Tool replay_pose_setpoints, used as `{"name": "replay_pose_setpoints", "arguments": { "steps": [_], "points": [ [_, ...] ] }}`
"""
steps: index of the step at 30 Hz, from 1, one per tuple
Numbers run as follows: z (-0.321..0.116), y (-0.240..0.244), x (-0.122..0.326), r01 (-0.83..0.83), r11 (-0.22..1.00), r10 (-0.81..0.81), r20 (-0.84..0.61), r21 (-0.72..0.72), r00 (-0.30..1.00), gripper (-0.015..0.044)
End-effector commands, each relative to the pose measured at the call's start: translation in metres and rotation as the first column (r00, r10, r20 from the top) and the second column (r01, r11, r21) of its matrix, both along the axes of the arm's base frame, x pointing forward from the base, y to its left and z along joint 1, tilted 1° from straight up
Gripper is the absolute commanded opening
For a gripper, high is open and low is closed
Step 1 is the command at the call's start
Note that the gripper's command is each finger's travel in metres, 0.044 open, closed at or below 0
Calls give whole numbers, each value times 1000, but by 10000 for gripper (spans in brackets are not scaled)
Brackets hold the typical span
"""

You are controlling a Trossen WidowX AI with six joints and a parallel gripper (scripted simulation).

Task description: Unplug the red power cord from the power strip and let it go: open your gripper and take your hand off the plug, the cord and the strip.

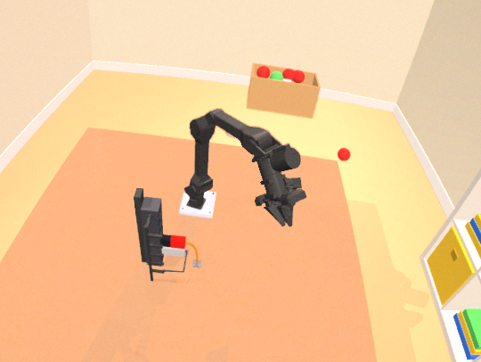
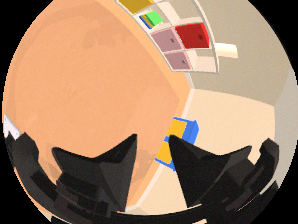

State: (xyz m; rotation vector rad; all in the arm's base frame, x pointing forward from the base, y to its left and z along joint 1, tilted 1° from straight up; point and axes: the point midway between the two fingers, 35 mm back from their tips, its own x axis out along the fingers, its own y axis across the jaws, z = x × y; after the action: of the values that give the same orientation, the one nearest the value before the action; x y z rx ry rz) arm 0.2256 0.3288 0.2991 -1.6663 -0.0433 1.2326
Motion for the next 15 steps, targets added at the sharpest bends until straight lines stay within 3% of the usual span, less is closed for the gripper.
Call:
{"name": "replay_pose_setpoints", "arguments": {
  "steps": [1, 8, 15],
  "points": [
    [-39, -44, 30, 97, 987, -109, -87, -128, 990, 160],
    [-98, -140, 57, 245, 909, -340, -257, -338, 905, 160],
    [-146, -239, 43, 322, 795, -566, -441, -513, 696, 160]
  ]
}}
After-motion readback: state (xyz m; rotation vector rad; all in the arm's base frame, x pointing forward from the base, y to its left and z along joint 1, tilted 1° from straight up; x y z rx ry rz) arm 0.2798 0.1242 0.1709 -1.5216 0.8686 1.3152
